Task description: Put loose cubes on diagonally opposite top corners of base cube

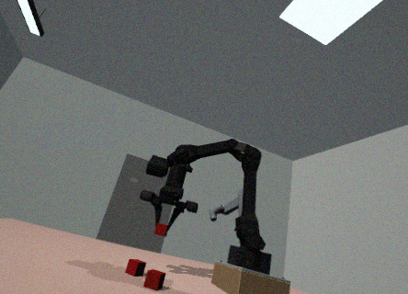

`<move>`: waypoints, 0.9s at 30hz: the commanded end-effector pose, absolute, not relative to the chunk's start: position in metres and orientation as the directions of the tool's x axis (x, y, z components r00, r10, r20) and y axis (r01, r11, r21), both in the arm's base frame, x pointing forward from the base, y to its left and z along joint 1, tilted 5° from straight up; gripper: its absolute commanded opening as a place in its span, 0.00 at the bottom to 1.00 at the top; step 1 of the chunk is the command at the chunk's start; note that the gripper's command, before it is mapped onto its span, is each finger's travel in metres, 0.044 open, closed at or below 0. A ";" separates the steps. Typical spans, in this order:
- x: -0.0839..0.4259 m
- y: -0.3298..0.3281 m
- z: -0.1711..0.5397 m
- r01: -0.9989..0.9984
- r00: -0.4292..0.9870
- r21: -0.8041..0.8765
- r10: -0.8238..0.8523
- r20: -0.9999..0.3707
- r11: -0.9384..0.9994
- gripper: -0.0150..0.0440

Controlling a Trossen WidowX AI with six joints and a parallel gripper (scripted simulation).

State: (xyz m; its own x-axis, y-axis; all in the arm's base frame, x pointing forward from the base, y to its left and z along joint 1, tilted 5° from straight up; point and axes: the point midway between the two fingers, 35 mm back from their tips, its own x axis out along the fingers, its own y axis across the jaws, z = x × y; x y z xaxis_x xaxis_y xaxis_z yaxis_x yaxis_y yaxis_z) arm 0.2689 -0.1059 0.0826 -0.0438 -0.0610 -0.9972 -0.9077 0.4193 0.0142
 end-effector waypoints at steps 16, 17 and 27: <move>0.297 -0.052 0.065 -0.746 -0.040 -0.005 -0.053 -0.998 0.666 0.43; 0.298 -0.049 0.064 -0.736 -0.040 -0.006 -0.053 -0.998 0.677 0.43; 0.308 -0.021 0.056 -0.614 -0.040 -0.014 -0.049 -0.998 0.789 0.43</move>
State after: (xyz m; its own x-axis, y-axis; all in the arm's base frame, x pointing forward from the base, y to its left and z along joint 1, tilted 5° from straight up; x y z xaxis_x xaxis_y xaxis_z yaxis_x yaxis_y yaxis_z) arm 0.3045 -0.0316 0.0605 -0.0358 -0.0538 -0.9979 -0.6599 0.7511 -0.0168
